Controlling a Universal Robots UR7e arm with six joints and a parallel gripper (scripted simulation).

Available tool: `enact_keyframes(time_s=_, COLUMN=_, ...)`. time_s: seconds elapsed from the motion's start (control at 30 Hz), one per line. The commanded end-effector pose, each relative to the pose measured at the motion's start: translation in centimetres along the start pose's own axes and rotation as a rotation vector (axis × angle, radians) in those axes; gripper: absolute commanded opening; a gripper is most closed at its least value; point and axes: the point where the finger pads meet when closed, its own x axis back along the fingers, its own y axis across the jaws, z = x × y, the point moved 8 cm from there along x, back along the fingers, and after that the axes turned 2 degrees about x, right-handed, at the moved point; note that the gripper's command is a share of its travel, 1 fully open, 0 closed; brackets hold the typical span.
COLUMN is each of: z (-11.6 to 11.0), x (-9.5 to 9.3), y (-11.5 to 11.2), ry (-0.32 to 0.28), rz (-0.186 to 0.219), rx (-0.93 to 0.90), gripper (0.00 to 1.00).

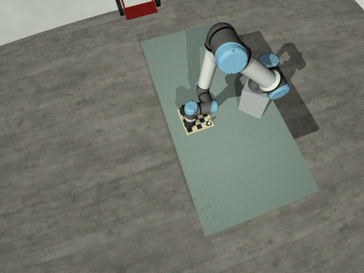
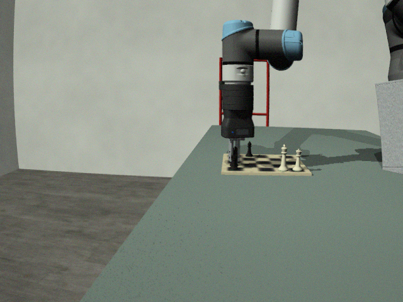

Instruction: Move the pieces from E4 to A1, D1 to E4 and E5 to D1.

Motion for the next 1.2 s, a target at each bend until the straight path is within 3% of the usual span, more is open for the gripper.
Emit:
enact_keyframes(time_s=0.0, z=0.0, x=0.1, y=0.0, ry=0.001, rz=0.001, rx=0.000, gripper=0.00)
enact_keyframes(time_s=0.43, z=0.0, x=0.9, y=0.0, ry=0.001, rz=0.001, rx=0.000, gripper=0.00)
enact_keyframes(time_s=1.17, z=0.0, x=9.5, y=0.0, ry=0.001, rz=0.001, rx=0.000, gripper=0.00)
